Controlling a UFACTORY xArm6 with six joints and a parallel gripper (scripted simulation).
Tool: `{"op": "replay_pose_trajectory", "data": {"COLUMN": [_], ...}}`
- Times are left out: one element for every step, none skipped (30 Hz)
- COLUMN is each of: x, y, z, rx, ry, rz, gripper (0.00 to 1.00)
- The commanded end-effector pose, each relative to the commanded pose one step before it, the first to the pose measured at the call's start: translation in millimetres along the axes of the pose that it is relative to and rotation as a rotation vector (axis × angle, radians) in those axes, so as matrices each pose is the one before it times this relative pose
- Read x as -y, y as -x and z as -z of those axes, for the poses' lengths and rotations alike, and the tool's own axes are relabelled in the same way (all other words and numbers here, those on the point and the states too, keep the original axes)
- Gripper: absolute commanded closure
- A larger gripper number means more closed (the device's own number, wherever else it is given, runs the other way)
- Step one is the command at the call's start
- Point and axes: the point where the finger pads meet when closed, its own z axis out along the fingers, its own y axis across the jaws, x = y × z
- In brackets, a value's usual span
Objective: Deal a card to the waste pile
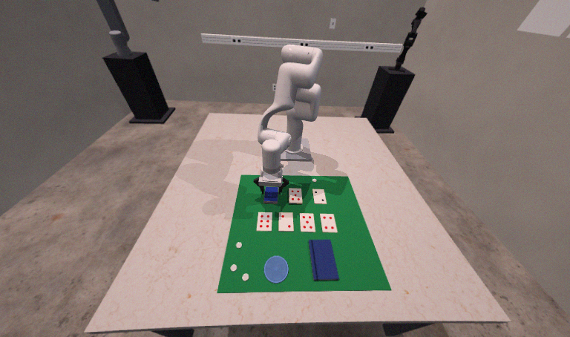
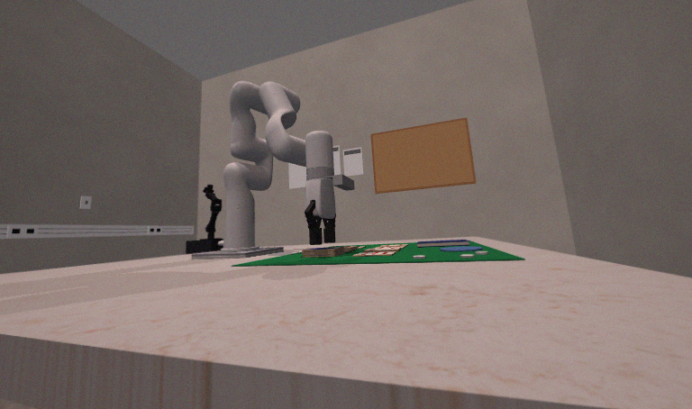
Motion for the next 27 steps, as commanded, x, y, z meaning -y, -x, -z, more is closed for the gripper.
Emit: {"op": "replay_pose_trajectory", "data": {"x": [-0.41,0.0,0.0,0.0,0.0,0.0,0.0,0.0,0.0,0.0,0.0,0.0,0.0,0.0,0.0,0.0,0.0,0.0,0.0,0.0,0.0,0.0,0.0,0.0,0.0,0.0,0.0], "y": [-1.39,0.0,0.0,0.0,0.0,0.0,0.0,0.0,0.0,0.0,0.0,0.0,0.0,0.0,0.0,0.0,0.0,0.0,0.0,0.0,0.0,0.0,0.0,0.0,0.0,0.0,0.0], "z": [1.07,0.0,0.0,0.0,0.0,0.0,0.0,0.0,0.0,0.0,0.0,0.0,0.0,0.0,0.0,0.0,0.0,0.0,0.0,0.0,0.0,0.0,0.0,0.0,0.0,0.0,0.0], "rx": [-0.00363,0.0,0.0,0.0,0.0,0.0,0.0,0.0,0.0,0.0,0.0,0.0,0.0,0.0,0.0,0.0,0.0,0.0,0.0,0.0,0.0,0.0,0.0,0.0,0.0,0.0,0.0], "ry": [0.00106,0.0,0.0,0.0,0.0,0.0,0.0,0.0,0.0,0.0,0.0,0.0,0.0,0.0,0.0,0.0,0.0,0.0,0.0,0.0,0.0,0.0,0.0,0.0,0.0,0.0,0.0], "rz": [0.0,0.0,0.0,0.0,0.0,0.0,0.0,0.0,0.0,0.0,0.0,0.0,0.0,0.0,0.0,0.0,0.0,0.0,0.0,0.0,0.0,0.0,0.0,0.0,0.0,0.0,0.0], "gripper": [0.13,0.13,0.13,0.13,0.13,0.13,0.27,0.27,0.27,0.27,0.27,0.27,0.27,0.27,0.27,0.27,0.27,0.27,0.27,0.27,0.27,0.27,0.27,0.27,0.27,0.27,0.13]}}
